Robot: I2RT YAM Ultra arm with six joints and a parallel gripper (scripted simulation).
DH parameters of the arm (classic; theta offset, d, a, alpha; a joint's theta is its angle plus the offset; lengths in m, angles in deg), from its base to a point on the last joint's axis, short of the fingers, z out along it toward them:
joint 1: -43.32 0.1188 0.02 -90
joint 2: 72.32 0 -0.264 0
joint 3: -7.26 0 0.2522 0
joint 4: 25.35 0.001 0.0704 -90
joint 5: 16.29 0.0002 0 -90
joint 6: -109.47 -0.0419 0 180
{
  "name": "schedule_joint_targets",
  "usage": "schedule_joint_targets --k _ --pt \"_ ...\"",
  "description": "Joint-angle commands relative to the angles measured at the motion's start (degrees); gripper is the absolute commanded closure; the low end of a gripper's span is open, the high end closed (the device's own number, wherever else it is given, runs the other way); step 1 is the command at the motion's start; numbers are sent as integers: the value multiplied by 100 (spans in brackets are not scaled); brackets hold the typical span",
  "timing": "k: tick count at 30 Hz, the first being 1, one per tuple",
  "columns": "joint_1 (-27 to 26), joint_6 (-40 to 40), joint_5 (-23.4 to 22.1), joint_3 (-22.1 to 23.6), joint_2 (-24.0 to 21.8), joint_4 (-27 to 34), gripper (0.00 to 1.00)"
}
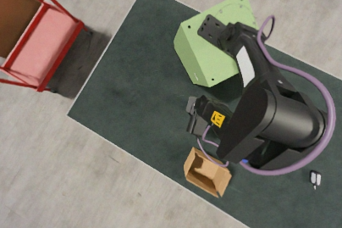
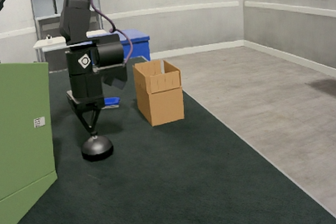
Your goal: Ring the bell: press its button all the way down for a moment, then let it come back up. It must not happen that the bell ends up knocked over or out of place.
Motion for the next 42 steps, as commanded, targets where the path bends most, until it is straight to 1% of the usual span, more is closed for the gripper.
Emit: schedule_joint_targets --k 1,6,42 --pt "5 -69 46 -157 47 -207 100" --pt "11 -85 36 -186 145 -278 100" --pt "11 -86 37 -187 150 -283 100"
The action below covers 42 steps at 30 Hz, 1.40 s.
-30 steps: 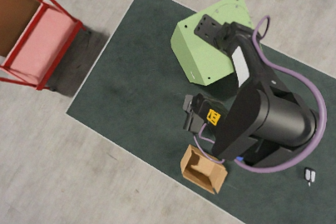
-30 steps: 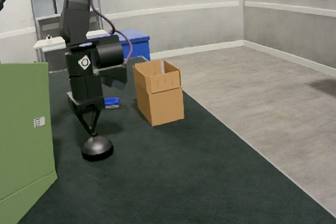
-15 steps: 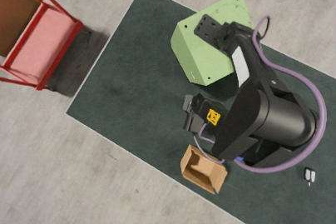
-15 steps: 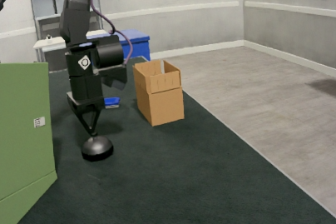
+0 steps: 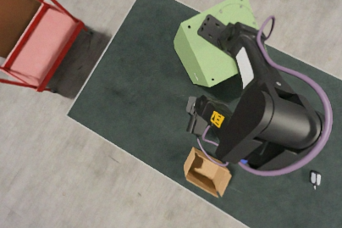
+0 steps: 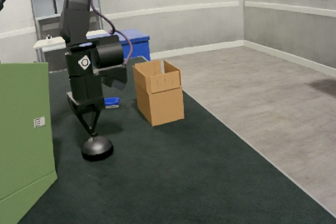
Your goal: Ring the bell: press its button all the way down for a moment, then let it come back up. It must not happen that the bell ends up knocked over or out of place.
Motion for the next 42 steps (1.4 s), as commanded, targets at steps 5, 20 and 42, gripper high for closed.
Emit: schedule_joint_targets --k 5,20,42 --pt "-8 -66 28 -187 58 -161 100" --pt "-26 -60 25 -180 -15 -144 100" --pt "-251 187 -57 306 -1166 782 100"
